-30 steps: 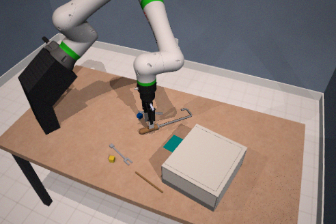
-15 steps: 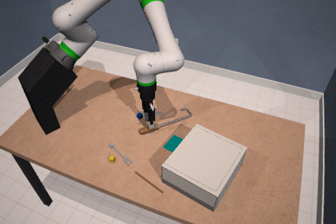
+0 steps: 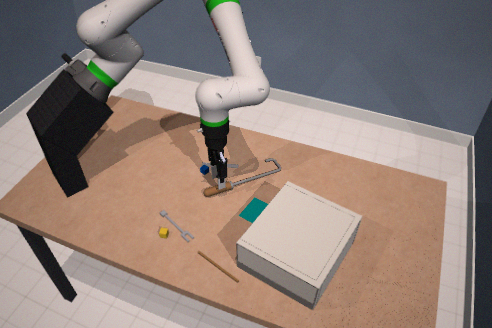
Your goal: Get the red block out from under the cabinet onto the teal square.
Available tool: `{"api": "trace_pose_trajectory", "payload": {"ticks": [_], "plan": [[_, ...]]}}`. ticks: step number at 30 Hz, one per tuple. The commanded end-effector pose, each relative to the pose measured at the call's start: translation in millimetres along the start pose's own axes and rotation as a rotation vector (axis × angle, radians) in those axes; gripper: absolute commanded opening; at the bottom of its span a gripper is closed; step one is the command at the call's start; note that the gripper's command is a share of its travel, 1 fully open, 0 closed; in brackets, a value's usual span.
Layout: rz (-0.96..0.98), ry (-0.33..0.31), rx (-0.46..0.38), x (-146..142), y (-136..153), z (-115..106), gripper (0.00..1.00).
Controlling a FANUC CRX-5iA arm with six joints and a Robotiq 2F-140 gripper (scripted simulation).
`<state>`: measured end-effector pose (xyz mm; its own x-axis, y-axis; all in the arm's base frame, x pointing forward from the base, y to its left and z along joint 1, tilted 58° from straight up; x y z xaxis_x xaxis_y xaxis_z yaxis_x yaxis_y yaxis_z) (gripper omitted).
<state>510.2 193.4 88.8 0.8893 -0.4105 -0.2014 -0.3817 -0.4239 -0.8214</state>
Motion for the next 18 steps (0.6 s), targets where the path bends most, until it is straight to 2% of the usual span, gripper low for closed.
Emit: {"api": "trace_pose_trajectory", "payload": {"ticks": [1,18], "plan": [[0.0,0.0,0.0,0.2,0.0,1.3,0.34],[0.0,0.0,0.0,0.2,0.0,20.4,0.34]]}}
Point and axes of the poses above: the point where the finger pads meet when closed, its own z axis out along the fingers, its own x axis across the jaws, y = z × x, the point moved 3 cm from there along -z, back along the fingers, and after that the axes turned 1 degree about z, right-handed, at the moved point
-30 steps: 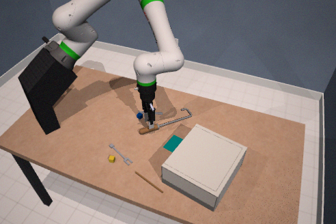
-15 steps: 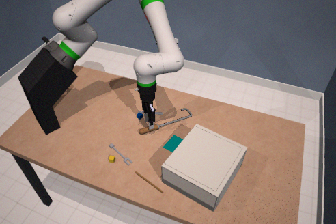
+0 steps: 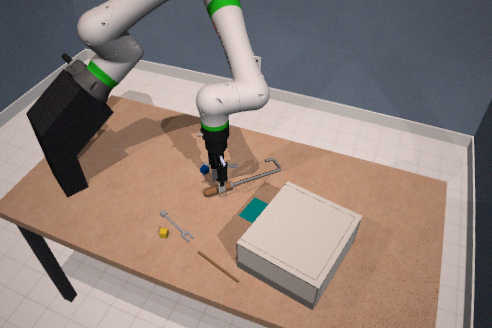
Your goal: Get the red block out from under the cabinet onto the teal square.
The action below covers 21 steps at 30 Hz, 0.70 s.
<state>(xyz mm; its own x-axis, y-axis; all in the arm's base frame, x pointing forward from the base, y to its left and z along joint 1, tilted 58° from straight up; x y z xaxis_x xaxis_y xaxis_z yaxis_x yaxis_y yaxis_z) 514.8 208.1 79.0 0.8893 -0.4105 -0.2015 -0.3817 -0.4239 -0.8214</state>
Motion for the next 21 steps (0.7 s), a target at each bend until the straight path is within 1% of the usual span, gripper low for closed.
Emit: {"api": "trace_pose_trajectory", "payload": {"ticks": [1,21], "plan": [[0.0,0.0,0.0,0.2,0.0,3.9,0.34],[0.0,0.0,0.0,0.2,0.0,28.7,0.34]]}}
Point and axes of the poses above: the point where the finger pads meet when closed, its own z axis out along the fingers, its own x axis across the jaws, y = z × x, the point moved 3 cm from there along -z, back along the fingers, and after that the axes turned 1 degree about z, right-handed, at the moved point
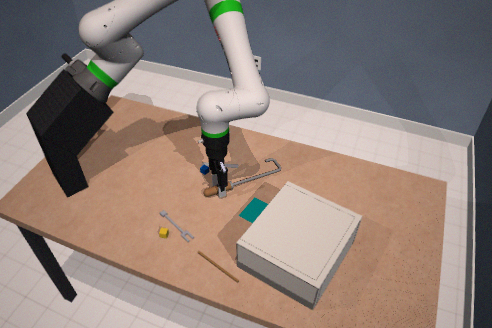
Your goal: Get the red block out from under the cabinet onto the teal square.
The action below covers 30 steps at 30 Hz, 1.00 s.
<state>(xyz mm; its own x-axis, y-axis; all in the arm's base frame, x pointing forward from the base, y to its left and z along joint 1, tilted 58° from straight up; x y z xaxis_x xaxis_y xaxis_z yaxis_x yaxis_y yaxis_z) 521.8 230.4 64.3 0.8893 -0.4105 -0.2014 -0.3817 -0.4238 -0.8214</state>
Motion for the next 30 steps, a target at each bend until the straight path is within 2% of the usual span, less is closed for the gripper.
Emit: {"api": "trace_pose_trajectory", "payload": {"ticks": [1,30], "plan": [[0.0,0.0,0.0,0.2,0.0,1.0,0.34],[0.0,0.0,0.0,0.2,0.0,5.0,0.34]]}}
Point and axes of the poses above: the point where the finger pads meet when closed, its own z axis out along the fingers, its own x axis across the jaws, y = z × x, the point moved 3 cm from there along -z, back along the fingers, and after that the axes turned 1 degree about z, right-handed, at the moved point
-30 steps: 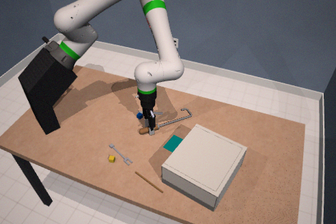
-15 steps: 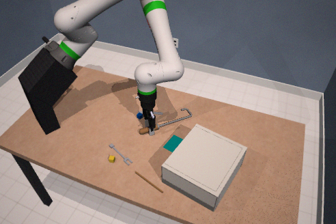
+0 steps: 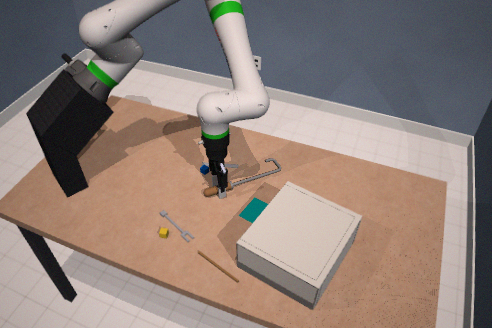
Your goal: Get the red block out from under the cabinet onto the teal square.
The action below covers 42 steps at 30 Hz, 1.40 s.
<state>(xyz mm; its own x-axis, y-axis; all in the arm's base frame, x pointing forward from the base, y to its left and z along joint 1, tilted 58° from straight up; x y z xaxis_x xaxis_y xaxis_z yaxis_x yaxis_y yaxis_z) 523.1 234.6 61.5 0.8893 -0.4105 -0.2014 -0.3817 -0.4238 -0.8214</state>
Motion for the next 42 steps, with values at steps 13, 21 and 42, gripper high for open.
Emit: {"api": "trace_pose_trajectory", "payload": {"ticks": [13,21,42], "plan": [[0.0,0.0,0.0,0.2,0.0,-0.2,0.34],[0.0,0.0,0.0,0.2,0.0,-0.2,0.0],[0.0,0.0,0.0,0.2,0.0,-0.2,0.0]]}}
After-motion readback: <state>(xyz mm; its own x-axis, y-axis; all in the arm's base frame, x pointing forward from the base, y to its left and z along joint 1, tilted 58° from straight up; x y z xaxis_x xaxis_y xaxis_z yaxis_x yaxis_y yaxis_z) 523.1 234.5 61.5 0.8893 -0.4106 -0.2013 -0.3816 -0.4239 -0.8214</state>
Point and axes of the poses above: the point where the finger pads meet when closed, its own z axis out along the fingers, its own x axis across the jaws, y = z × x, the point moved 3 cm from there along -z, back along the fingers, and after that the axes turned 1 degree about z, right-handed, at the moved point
